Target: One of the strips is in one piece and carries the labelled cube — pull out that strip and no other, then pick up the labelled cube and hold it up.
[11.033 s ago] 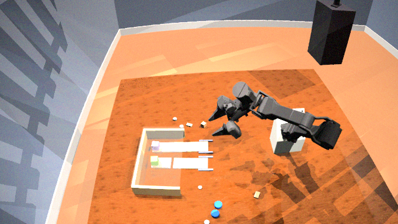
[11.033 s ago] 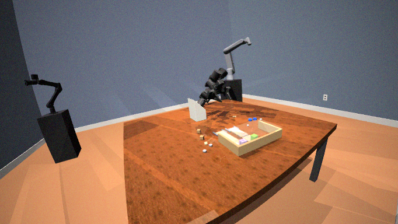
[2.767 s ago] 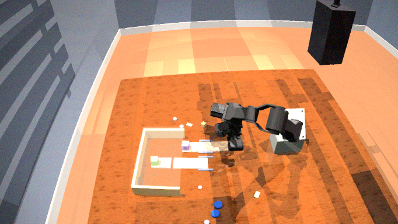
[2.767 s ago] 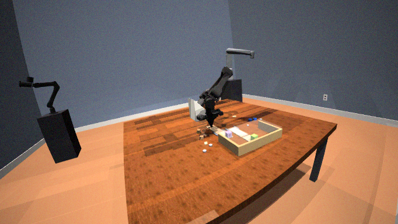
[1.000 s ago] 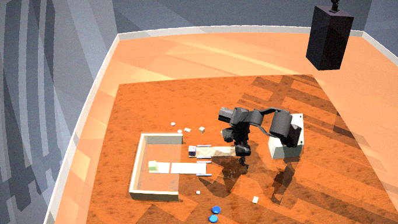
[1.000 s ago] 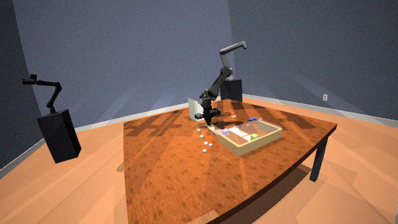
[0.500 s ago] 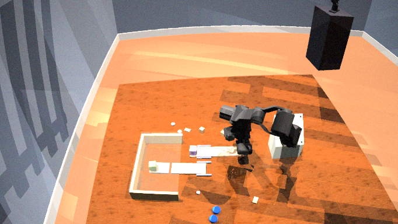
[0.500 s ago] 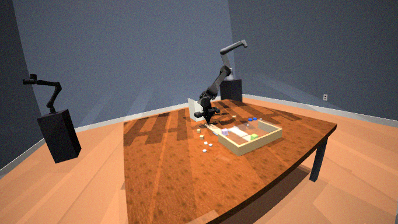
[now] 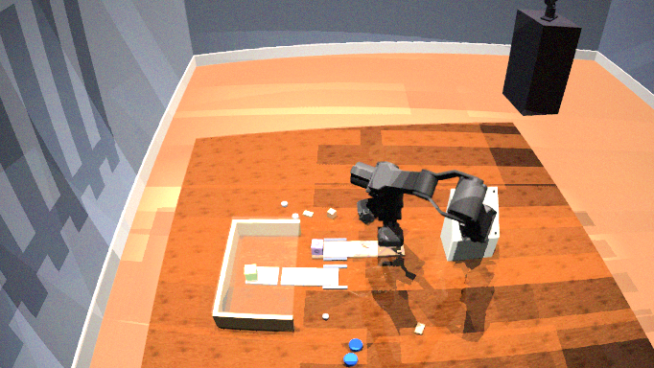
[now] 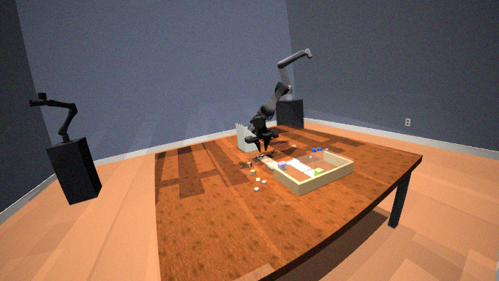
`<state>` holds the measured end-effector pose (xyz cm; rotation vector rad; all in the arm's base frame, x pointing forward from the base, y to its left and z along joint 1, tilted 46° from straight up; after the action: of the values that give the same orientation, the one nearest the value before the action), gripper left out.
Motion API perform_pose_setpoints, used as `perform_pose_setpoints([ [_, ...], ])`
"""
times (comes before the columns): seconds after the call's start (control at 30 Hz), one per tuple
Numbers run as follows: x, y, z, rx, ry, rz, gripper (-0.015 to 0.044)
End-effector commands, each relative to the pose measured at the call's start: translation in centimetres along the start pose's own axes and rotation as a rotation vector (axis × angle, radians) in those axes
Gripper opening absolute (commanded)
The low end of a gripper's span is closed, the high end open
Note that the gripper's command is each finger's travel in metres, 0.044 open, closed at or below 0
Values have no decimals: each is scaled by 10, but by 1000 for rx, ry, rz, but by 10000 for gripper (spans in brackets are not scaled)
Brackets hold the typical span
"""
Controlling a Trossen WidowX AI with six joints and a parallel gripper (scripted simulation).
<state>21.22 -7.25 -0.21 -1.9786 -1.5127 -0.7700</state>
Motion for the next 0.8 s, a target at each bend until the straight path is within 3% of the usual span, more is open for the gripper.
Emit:
perform_pose_setpoints([
  [0.0, 2, 15, -2, -2, 3, 17, 263],
  [0.23, 4, 37, -5, -3, 3, 16, 440],
  [0.77, 8, 88, -11, -5, 3, 14, 440],
])
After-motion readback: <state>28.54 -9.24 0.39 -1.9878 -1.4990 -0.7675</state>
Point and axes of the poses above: the point midway between the two fingers, 35 mm back from their tips, its own z axis out along the fingers, its own x axis across the jaws, y = z × x, the point moved 6 cm from there along -z, back along the fingers, and after that the axes turned 1 degree about z, right-handed, at the moved point
